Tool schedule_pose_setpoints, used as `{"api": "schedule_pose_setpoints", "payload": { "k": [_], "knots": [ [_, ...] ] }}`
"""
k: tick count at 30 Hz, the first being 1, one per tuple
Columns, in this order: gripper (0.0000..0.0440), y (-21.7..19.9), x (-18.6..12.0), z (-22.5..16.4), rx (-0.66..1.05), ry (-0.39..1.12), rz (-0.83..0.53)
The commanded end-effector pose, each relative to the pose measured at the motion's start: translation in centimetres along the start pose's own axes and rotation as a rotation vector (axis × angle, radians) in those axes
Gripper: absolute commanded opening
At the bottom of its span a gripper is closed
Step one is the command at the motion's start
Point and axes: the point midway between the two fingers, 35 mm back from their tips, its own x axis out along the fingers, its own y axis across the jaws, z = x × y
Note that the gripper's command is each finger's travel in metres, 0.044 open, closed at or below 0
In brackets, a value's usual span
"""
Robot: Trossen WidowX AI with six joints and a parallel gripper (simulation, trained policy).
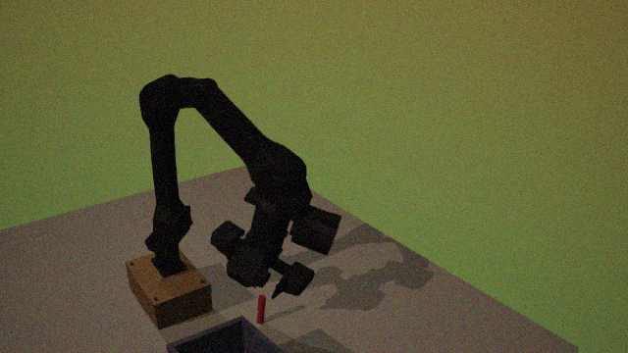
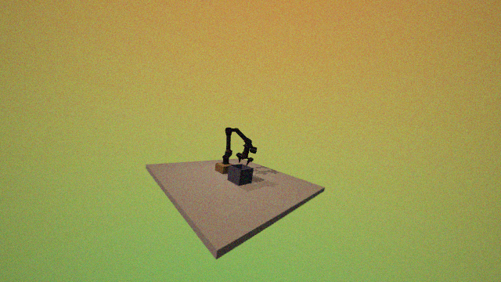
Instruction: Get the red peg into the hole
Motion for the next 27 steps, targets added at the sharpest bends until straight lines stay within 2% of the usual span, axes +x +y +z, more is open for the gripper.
{"api": "schedule_pose_setpoints", "payload": {
  "k": [1,13,17,27],
  "knots": [
    [0.0421,0.1,1.3,0.2,0.015,-0.017,-0.002],
    [0.0415,0.6,4.8,0.7,0.056,-0.044,0.022],
    [0.0394,0.8,5.7,0.8,0.067,-0.050,0.032],
    [0.0162,2.1,7.3,0.4,0.040,-0.043,0.054]
  ]
}}
